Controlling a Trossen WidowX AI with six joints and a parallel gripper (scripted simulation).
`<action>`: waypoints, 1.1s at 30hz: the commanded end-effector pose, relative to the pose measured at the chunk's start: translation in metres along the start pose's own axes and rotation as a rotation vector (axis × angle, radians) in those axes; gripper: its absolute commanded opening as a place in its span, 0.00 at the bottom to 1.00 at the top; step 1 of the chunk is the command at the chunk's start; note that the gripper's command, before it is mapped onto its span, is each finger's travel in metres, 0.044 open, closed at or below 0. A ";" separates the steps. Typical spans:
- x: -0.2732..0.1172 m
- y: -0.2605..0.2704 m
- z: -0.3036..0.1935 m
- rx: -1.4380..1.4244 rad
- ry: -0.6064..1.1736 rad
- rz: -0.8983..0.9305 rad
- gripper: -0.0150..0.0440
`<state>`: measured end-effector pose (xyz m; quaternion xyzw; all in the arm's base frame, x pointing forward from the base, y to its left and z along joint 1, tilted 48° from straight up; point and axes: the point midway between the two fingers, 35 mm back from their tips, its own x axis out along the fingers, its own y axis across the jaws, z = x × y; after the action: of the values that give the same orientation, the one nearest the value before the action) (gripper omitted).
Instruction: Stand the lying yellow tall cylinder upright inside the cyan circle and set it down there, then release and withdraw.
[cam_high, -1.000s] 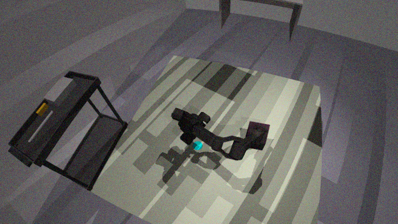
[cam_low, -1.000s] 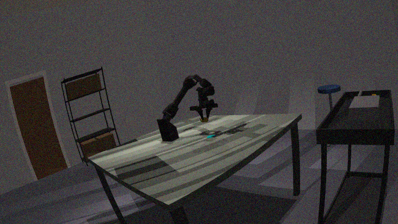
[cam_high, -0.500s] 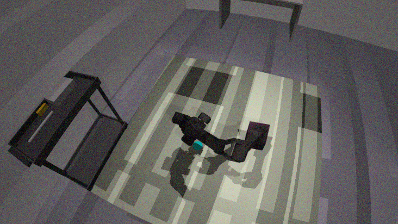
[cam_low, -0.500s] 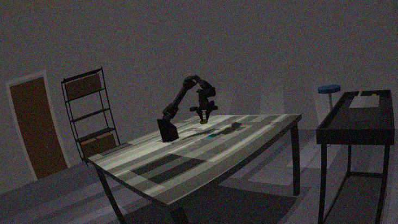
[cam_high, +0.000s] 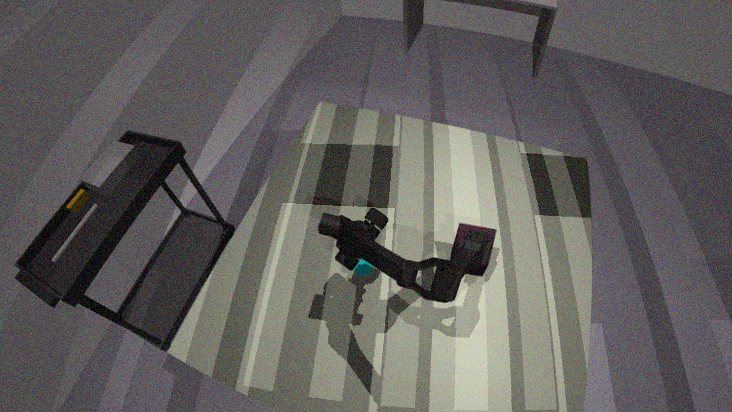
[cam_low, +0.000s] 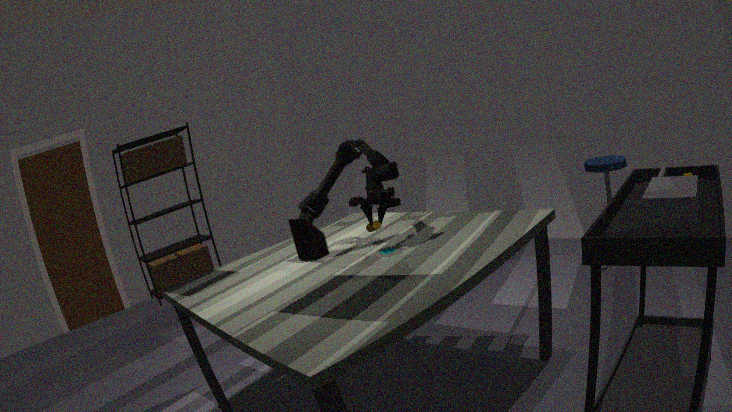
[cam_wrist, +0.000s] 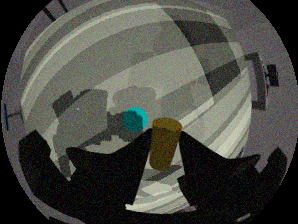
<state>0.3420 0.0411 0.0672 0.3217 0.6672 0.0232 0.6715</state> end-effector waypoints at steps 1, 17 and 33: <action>0.004 -0.002 -0.002 0.002 -0.014 -0.023 0.43; 0.010 -0.004 -0.002 -0.008 -0.101 -0.079 0.43; 0.015 -0.004 0.000 -0.013 -0.196 -0.123 0.43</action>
<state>0.3445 0.0449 0.0553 0.2800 0.6194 -0.0372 0.7325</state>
